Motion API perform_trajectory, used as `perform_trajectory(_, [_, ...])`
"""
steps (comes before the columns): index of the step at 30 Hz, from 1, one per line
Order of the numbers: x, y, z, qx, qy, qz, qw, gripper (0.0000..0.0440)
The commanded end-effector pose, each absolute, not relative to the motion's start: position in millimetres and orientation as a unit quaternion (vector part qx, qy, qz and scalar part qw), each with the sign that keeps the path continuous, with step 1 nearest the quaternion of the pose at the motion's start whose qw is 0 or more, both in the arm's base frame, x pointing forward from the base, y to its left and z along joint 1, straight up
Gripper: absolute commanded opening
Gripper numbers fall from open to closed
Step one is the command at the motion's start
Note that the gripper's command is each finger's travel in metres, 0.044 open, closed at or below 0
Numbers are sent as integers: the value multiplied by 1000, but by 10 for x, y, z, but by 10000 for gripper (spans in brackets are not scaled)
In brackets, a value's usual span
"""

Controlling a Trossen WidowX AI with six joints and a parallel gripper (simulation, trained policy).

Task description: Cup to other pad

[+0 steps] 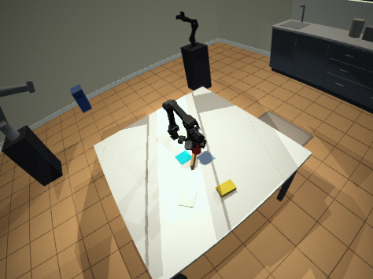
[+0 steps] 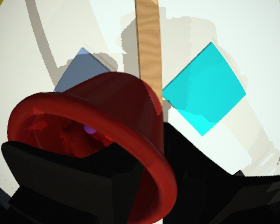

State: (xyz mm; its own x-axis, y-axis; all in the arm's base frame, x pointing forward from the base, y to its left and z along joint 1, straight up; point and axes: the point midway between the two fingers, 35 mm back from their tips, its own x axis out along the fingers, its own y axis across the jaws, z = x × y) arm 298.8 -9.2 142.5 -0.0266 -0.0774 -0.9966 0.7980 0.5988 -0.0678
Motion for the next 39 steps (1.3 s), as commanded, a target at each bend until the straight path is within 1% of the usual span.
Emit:
perform_trajectory(1, [2997,-167,1507,305,612,-348,641,0])
perform_trajectory(20, [2907,-555,1536,353,564,-379,643,0])
perform_trajectory(39, [2738,-802,1259,381,535,-404,637,0])
